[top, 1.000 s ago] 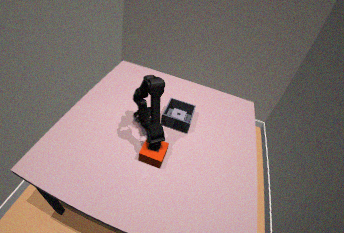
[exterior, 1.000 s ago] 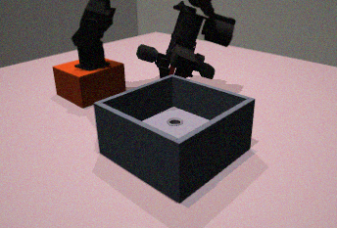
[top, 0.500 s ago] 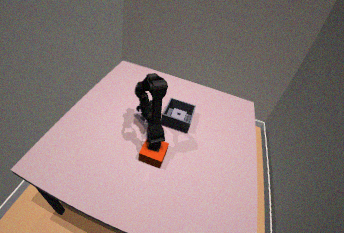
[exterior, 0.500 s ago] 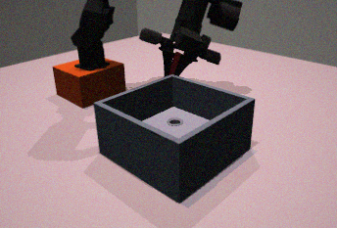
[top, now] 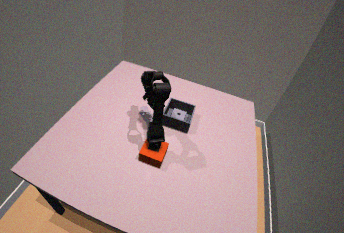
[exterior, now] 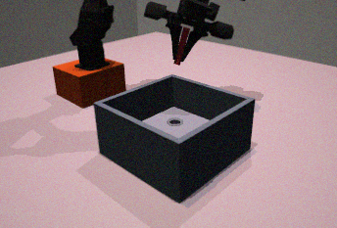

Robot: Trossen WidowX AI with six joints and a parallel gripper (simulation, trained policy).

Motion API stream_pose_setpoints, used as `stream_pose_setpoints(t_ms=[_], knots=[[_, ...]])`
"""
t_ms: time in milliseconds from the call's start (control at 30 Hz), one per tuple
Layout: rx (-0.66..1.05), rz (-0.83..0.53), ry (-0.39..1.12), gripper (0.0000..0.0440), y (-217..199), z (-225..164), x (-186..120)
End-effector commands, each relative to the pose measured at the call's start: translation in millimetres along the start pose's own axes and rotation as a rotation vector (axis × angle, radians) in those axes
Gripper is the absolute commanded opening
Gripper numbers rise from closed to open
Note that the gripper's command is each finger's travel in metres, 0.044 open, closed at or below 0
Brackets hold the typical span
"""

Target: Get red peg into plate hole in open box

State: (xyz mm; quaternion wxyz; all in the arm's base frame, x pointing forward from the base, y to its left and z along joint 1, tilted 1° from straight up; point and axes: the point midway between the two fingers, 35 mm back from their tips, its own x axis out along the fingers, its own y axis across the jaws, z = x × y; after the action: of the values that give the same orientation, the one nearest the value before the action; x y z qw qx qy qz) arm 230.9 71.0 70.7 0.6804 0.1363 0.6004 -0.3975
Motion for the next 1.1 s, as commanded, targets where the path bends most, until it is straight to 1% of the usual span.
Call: stream_pose_setpoints(t_ms=[0, 233, 433, 767, 1067], knots=[[0.042, 0.009, -0.015, 0.0000, -2, 16, -6], [0.130, 0.024, -0.029, 0.0000, -5, 51, -7], [0.187, 0.032, -0.031, 0.0000, -10, 80, -1], [0.228, 0.056, -0.018, 0.0000, -16, 126, 22], [0.201, 0.096, 0.012, 0.0000, -18, 156, 49]])
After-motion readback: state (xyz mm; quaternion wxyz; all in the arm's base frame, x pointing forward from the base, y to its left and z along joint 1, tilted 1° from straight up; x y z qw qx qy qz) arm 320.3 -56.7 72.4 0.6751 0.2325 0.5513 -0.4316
